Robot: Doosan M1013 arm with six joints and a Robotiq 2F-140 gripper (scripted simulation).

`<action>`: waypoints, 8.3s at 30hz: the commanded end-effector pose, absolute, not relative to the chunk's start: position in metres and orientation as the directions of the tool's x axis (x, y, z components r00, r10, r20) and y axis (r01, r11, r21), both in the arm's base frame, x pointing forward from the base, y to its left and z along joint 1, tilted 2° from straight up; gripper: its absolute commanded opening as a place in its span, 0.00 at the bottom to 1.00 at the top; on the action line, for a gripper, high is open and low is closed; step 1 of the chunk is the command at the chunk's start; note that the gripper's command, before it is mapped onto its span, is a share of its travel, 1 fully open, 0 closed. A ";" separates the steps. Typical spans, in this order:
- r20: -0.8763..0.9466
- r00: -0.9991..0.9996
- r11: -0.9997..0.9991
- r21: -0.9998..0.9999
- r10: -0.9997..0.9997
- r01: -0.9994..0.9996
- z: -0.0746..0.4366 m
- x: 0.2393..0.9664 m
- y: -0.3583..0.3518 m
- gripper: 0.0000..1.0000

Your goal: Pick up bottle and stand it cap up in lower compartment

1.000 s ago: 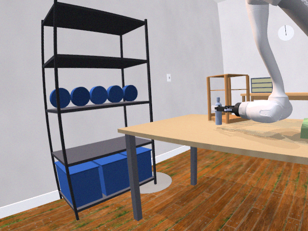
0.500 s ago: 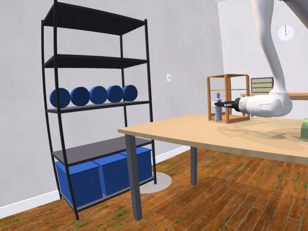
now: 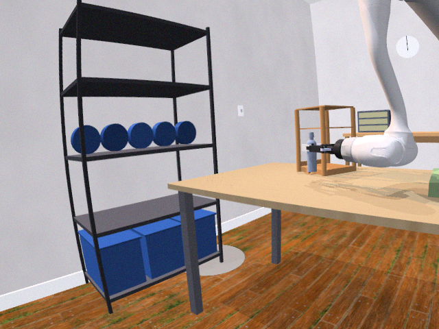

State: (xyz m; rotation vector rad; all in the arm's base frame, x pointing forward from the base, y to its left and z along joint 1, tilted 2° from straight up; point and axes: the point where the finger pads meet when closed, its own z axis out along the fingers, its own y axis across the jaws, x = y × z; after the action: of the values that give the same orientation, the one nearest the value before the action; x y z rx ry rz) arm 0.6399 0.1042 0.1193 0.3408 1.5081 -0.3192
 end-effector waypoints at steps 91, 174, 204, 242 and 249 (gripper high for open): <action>-0.999 0.039 0.912 0.021 0.006 0.410 0.116 0.564 -0.012 0.00; -0.999 0.039 0.912 0.021 0.006 0.410 0.113 0.513 -0.127 0.00; -0.999 0.039 0.912 0.021 0.006 0.410 0.113 0.513 -0.129 0.00; -0.999 0.039 0.912 0.021 0.006 0.410 0.115 0.575 -0.157 0.00; -0.999 0.039 0.912 0.021 0.006 0.410 0.116 0.593 -0.165 0.00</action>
State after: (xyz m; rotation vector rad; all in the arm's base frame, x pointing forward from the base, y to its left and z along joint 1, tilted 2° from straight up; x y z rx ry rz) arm 0.5870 -0.1625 0.1156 0.3408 1.5084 -0.3194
